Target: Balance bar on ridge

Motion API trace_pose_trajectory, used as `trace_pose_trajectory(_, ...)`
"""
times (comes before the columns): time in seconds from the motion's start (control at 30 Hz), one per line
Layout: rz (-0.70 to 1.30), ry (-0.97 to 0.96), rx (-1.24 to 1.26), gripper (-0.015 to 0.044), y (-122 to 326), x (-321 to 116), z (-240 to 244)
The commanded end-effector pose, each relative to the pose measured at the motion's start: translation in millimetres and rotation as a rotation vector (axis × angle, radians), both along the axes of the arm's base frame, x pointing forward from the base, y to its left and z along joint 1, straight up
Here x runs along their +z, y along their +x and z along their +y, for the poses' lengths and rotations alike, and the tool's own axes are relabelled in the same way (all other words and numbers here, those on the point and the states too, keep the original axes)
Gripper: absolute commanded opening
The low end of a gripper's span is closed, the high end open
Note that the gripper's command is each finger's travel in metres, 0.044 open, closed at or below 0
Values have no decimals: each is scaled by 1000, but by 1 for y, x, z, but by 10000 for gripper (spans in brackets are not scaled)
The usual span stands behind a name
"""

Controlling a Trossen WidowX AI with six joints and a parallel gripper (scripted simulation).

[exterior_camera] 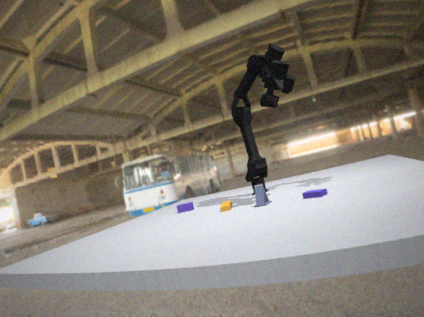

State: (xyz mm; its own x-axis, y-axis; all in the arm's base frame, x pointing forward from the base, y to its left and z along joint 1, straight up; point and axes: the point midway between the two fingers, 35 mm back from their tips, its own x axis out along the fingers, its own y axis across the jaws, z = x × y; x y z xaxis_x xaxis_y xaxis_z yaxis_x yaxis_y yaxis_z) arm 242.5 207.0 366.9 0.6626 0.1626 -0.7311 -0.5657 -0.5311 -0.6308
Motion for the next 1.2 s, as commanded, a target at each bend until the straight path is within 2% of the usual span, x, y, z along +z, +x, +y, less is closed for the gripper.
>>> trace_pose_trajectory(0.0, 46, 12, -67, 315, 11, -15, -5)
trace_pose_trajectory(0.6, 220, 119, -456, 315, 58, -75, -60)
trace_pose_trajectory(1.17, 367, 243, -848, 315, 81, -131, -126)
